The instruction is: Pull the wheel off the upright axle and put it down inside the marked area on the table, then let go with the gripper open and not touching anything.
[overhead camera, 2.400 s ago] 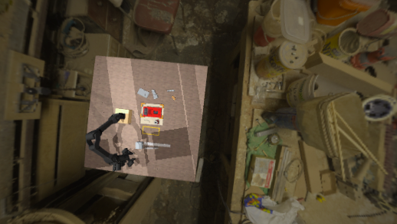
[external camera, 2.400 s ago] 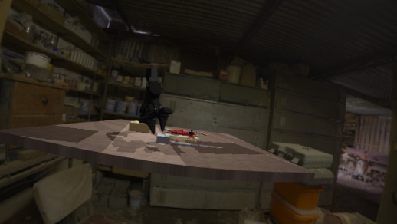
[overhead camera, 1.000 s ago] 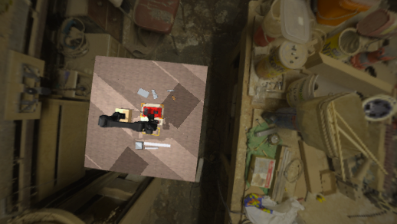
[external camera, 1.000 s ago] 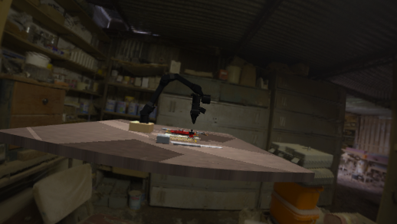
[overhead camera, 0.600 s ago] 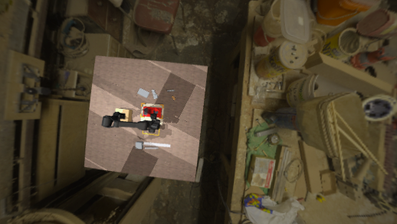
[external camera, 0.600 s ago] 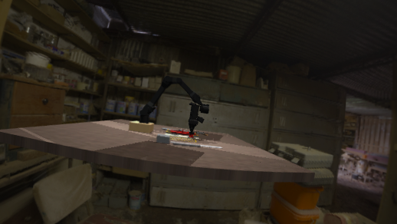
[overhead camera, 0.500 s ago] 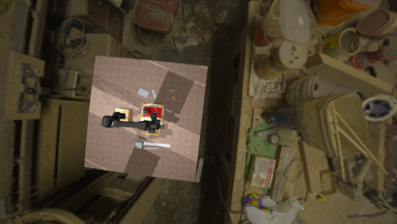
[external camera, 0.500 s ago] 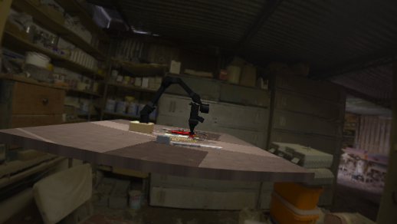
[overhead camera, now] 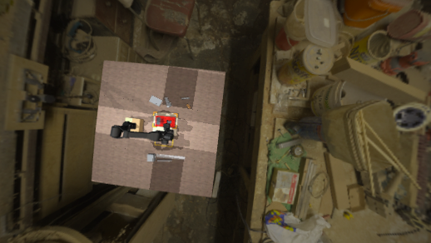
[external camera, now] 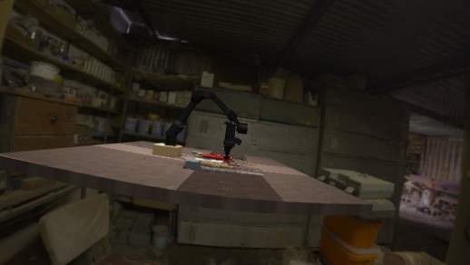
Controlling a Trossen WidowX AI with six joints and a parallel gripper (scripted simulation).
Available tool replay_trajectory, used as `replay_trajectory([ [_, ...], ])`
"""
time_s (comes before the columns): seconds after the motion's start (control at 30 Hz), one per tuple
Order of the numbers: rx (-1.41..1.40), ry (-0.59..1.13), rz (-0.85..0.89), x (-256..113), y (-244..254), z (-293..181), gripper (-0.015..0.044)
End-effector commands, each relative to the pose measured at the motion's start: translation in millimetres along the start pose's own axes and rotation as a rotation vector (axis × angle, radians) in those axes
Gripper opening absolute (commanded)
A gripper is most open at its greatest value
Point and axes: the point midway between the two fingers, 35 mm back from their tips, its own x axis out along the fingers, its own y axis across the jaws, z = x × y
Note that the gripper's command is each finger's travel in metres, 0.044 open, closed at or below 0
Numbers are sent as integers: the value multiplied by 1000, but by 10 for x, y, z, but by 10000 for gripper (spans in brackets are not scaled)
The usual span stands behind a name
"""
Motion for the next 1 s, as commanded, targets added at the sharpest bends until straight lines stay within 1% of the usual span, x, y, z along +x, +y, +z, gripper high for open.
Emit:
replay_trajectory([
  [0.0,0,2,2,-14,4,-5,0],
  [0.97,-1,0,1,-109,2,0,0],
])
